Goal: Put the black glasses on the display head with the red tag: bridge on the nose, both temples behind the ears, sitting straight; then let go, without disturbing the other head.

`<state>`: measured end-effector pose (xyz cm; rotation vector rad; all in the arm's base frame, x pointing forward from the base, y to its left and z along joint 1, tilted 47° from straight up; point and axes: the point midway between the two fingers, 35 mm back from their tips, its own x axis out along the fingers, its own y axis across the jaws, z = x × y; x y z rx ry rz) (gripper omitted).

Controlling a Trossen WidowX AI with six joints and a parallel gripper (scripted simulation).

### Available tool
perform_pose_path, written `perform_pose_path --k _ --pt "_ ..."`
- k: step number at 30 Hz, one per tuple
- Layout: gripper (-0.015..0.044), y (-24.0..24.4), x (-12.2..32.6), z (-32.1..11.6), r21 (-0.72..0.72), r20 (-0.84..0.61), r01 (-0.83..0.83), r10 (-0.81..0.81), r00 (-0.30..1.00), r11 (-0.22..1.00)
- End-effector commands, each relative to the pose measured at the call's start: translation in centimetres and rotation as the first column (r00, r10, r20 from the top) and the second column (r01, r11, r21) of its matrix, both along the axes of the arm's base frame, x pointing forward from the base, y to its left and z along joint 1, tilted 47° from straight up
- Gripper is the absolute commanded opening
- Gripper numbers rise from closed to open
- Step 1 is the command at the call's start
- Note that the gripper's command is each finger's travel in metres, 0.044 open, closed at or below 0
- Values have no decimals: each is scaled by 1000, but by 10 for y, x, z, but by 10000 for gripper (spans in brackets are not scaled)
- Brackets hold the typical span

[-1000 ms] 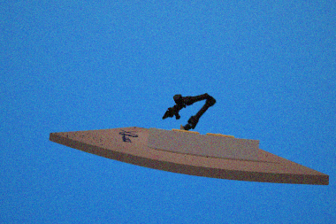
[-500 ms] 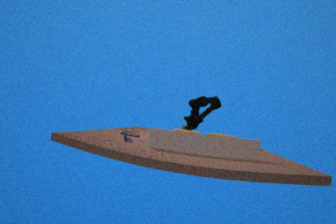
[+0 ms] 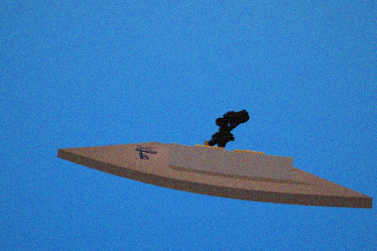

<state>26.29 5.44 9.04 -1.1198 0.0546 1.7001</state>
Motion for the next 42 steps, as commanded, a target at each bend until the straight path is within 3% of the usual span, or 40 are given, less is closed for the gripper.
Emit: perform_pose_path --k 1,42 --pt "120 1 0 1 5 1 1 -1 1000 1000" --pt "120 47 5 -37 7 2 1 -1 1000 1000"
